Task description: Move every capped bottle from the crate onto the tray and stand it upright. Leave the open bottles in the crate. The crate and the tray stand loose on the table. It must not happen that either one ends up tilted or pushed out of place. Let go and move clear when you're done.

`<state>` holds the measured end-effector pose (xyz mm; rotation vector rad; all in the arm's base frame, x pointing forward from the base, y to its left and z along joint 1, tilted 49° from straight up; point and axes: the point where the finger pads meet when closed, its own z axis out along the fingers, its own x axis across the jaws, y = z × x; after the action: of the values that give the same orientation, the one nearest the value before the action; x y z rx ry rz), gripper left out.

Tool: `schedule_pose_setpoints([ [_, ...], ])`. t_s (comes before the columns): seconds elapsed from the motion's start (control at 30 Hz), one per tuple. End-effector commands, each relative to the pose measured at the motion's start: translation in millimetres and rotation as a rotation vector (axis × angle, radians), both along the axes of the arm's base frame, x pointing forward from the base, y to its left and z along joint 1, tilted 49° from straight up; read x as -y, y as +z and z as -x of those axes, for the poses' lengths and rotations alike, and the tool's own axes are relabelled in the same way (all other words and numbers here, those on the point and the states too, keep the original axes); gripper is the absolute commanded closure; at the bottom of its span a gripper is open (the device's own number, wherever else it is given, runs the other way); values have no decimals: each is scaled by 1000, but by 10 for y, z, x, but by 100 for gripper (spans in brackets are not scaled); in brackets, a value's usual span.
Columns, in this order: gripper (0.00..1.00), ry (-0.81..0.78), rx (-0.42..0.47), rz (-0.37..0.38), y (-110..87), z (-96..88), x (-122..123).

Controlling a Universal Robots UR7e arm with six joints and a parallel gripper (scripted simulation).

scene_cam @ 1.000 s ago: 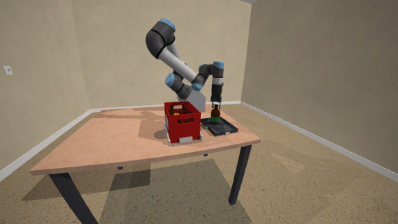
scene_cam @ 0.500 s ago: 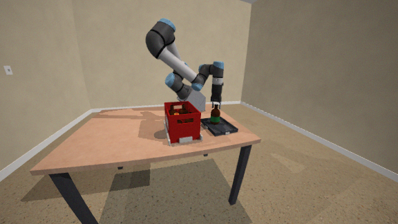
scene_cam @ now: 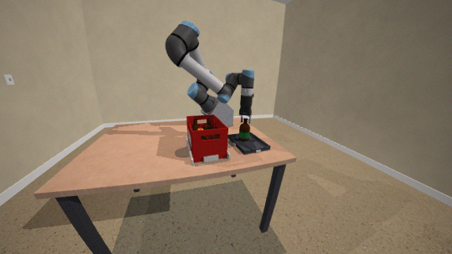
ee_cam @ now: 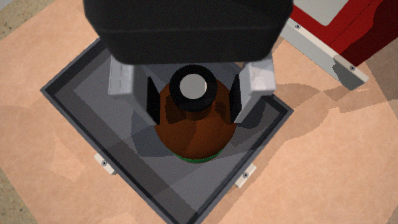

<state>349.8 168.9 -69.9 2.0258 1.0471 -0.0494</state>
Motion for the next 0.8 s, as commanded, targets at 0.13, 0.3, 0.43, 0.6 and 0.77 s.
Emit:
schedule_pose_setpoints([
  [0.13,0,1,1,-1,2,-1,-4],
  [0.3,0,1,1,-1,2,-1,-4],
  [0.43,0,1,1,-1,2,-1,-4],
  [0.6,0,1,1,-1,2,-1,-4],
  [0.77,0,1,1,-1,111,52,-119],
])
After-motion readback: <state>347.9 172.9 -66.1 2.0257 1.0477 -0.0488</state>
